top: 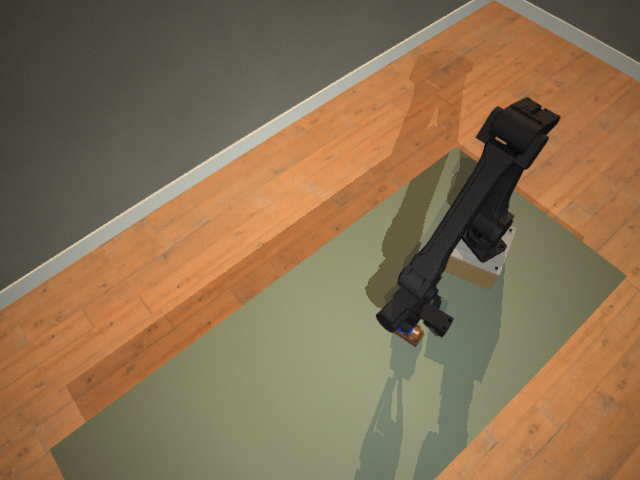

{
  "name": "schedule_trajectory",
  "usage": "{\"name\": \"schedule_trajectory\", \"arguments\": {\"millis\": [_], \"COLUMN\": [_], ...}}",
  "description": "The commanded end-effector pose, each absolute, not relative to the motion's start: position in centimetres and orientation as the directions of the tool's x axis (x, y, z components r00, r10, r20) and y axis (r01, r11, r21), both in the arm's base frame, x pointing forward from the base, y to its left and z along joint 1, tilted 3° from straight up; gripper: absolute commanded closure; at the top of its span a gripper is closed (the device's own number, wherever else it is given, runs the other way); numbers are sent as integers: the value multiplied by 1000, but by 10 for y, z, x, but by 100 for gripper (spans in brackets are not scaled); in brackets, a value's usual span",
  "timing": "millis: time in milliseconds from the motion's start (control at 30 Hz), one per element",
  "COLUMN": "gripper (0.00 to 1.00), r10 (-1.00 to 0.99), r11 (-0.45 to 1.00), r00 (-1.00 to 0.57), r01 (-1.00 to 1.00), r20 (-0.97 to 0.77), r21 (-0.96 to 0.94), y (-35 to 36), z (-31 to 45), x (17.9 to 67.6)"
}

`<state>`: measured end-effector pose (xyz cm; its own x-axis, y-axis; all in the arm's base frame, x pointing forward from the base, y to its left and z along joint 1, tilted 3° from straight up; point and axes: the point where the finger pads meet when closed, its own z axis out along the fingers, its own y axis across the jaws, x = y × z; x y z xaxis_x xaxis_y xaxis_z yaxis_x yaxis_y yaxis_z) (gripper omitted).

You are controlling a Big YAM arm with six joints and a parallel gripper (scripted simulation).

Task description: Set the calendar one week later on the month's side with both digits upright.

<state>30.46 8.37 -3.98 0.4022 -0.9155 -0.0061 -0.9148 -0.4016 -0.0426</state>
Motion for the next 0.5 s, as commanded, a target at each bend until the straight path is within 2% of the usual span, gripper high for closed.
{"name": "schedule_trajectory", "arguments": {"millis": [0,467], "gripper": [54,54], "r10": [-913,-913], "r11": [-408,-408], "r00": [409,409], "r01": [-912,-911], "r20": [-9,-7], "r21": [-53,-69], "y": [86,88], "z": [-44,-58], "x": [308,312]}}
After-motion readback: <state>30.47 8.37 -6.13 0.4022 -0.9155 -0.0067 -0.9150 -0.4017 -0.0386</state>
